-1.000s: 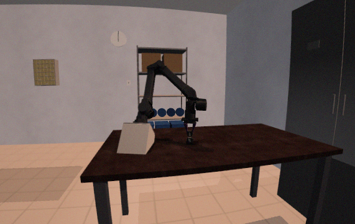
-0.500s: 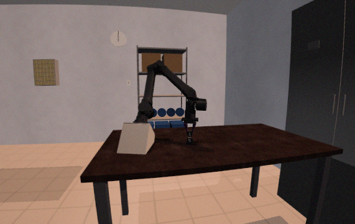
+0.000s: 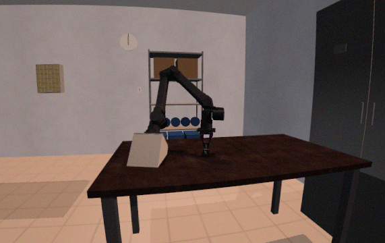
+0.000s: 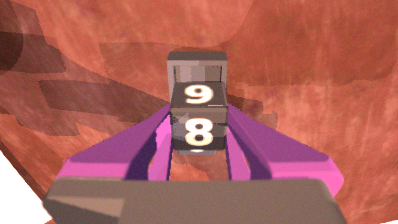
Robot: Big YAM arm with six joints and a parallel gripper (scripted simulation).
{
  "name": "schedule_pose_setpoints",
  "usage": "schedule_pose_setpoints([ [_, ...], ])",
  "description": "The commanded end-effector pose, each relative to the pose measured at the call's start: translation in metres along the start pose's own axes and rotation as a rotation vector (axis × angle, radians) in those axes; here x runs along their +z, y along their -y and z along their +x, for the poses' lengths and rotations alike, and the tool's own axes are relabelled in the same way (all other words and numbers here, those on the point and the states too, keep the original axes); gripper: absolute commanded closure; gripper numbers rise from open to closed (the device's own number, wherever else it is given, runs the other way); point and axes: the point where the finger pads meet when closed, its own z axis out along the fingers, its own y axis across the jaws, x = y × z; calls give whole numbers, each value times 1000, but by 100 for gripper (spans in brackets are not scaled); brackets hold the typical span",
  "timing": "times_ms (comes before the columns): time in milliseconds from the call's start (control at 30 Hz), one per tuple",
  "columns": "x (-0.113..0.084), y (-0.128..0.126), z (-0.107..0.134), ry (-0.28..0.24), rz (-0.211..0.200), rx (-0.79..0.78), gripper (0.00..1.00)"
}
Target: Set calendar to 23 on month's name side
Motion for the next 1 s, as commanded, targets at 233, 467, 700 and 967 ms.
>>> schedule_pose_setpoints([
  [233,9,4,-1,4,2,4,74],
  [467,14,3,1,5,4,9,74],
  [700,16,6,2,5,12,12,74],
  [967,18,3,0,5,0,8,74],
])
